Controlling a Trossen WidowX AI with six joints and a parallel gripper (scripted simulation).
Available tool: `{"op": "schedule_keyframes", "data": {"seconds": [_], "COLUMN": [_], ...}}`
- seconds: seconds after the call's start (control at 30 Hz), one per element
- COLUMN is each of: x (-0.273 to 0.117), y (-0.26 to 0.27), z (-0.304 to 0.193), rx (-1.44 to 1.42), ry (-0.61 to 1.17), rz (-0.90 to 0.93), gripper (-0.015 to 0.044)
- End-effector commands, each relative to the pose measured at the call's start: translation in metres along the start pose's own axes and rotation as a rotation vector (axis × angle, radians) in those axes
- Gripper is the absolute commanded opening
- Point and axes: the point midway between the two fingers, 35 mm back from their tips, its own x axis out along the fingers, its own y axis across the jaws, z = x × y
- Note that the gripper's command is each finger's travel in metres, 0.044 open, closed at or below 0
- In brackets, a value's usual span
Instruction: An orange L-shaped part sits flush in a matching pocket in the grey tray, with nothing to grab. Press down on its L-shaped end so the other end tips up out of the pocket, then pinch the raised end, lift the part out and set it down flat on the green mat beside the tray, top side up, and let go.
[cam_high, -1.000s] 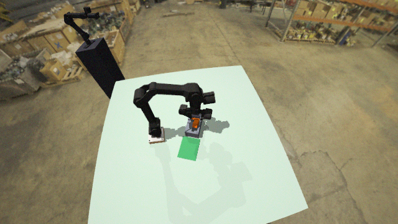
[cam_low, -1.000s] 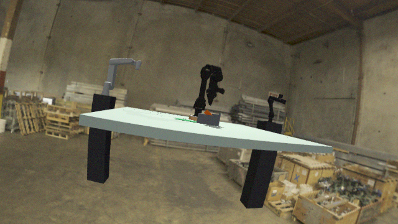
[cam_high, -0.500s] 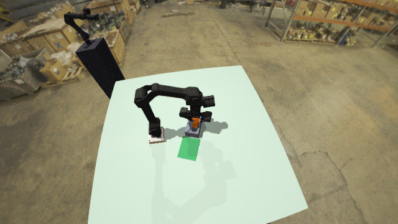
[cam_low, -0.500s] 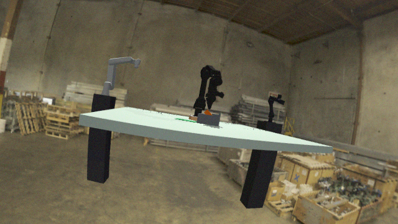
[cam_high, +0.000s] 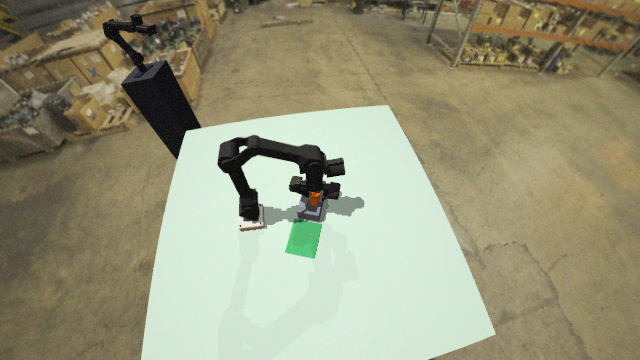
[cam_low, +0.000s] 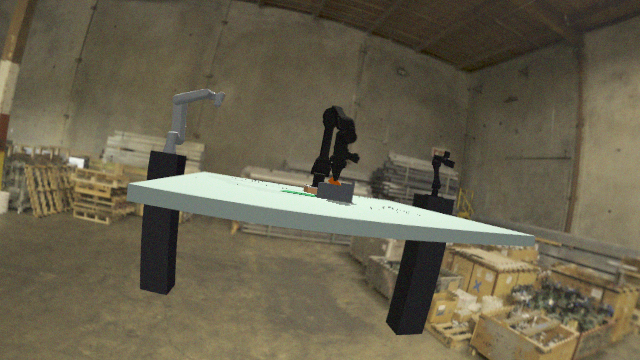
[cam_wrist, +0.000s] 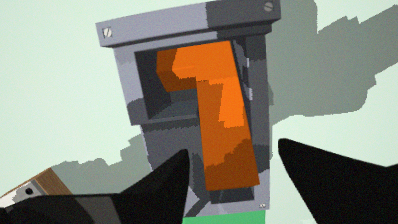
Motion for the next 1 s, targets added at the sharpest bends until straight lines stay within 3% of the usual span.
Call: {"op": "schedule_keyframes", "data": {"seconds": [0.0, 0.17, 0.3, 0.67, 0.8, 0.97], "x": [0.0075, 0.013, 0.009, 0.009, 0.009, 0.0082], "y": [0.0015, 0.002, 0.0009, 0.0009, 0.0009, 0.0009], "z": [-0.0009, -0.0012, -0.0004, -0.0004, -0.0004, -0.0004], "rx": [-0.005, -0.005, 0.0, 0.0, 0.0, -0.001], "ry": [0.005, 0.005, 0.001, 0.001, 0.001, 0.001], "rz": [0.005, 0.005, 0.002, 0.002, 0.002, 0.002], "gripper": [0.028, 0.028, 0.0175, 0.0102, 0.0, 0.0]}}
